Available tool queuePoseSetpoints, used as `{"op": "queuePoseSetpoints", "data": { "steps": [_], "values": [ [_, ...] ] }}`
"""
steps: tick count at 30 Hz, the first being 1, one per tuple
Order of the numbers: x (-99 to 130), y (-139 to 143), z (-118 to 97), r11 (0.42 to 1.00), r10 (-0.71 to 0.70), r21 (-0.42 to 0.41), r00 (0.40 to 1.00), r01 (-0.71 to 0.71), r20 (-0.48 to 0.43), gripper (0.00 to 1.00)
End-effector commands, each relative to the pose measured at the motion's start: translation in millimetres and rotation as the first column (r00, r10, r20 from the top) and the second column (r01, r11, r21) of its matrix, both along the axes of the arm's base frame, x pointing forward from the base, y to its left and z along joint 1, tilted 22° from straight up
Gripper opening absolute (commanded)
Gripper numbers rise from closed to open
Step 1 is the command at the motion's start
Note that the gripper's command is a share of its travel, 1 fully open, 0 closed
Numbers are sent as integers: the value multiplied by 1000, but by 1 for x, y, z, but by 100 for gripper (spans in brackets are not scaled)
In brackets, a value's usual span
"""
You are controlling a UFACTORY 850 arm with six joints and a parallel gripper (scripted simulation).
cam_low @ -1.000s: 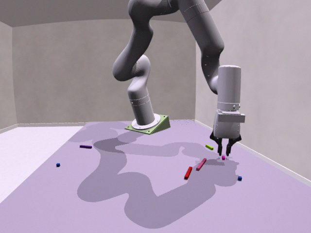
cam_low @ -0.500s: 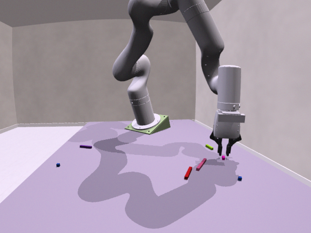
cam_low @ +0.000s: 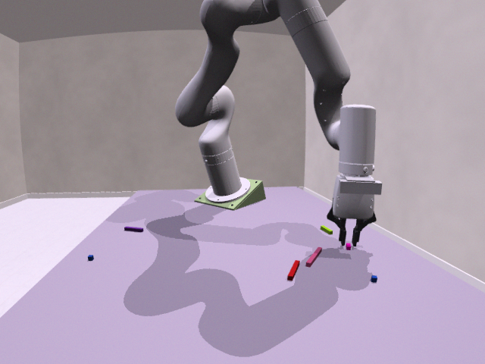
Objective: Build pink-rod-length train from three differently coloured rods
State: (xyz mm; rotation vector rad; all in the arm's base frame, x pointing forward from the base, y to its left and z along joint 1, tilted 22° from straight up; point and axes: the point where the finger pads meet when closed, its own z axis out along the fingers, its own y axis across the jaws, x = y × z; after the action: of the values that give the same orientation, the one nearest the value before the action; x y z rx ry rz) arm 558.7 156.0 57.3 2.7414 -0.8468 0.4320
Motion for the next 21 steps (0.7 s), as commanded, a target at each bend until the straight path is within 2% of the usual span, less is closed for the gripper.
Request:
{"op": "queuePoseSetpoints", "data": {
  "steps": [1,21],
  "values": [
    [1,0,-1,1000,0,1,1000,0,2,24],
    [2,-2,-6,1000,0,1,1000,0,2,24]
  ]
}}
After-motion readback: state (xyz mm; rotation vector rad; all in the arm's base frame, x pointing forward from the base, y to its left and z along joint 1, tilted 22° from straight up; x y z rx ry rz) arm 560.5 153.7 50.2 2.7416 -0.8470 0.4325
